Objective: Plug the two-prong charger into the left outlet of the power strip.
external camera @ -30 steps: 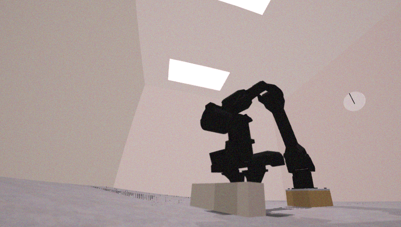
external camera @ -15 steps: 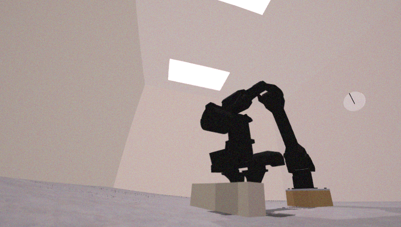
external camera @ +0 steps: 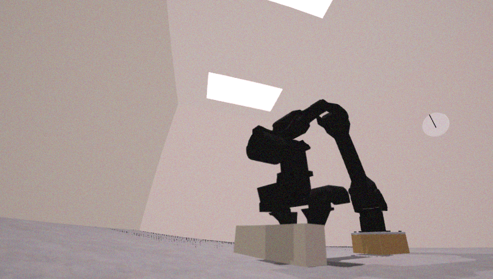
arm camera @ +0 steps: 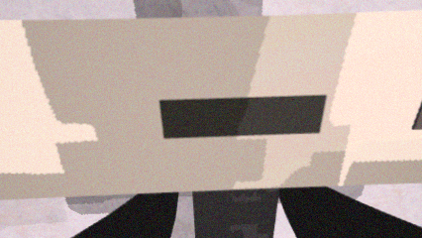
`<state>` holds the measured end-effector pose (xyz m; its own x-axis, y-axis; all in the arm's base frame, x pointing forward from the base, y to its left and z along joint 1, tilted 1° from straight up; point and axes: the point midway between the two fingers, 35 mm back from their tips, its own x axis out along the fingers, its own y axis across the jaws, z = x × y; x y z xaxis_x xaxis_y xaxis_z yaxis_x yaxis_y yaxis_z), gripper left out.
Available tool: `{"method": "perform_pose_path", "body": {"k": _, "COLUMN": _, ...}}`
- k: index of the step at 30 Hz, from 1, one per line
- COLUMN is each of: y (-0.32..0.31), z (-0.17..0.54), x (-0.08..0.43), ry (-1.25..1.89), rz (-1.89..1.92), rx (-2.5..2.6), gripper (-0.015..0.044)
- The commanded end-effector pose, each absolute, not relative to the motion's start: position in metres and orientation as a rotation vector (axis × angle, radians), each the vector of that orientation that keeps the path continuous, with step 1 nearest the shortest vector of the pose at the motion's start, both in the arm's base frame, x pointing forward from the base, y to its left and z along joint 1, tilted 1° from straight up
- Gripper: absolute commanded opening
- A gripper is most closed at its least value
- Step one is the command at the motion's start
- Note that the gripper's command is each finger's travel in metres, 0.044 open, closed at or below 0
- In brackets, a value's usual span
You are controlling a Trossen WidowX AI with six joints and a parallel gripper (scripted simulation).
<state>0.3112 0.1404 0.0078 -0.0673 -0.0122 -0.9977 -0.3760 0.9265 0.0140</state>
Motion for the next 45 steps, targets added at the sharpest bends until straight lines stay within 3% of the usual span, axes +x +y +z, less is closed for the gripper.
{"method": "perform_pose_path", "body": {"k": 1, "y": 0.1406, "z": 0.0078, "x": 0.3117, "ry": 1.616, "rz": 0.307, "rx": -0.305, "gripper": 0.0341}}
{"method": "perform_pose_path", "body": {"k": 5, "y": 0.1406, "z": 0.0078, "x": 0.3116, "ry": 1.616, "rz": 0.307, "rx": -0.305, "gripper": 0.044}}
{"method": "perform_pose_path", "body": {"k": 45, "y": 0.1369, "z": 0.0072, "x": 0.3025, "ry": 1.59, "rz": 0.311, "rx": -0.298, "gripper": 0.044}}
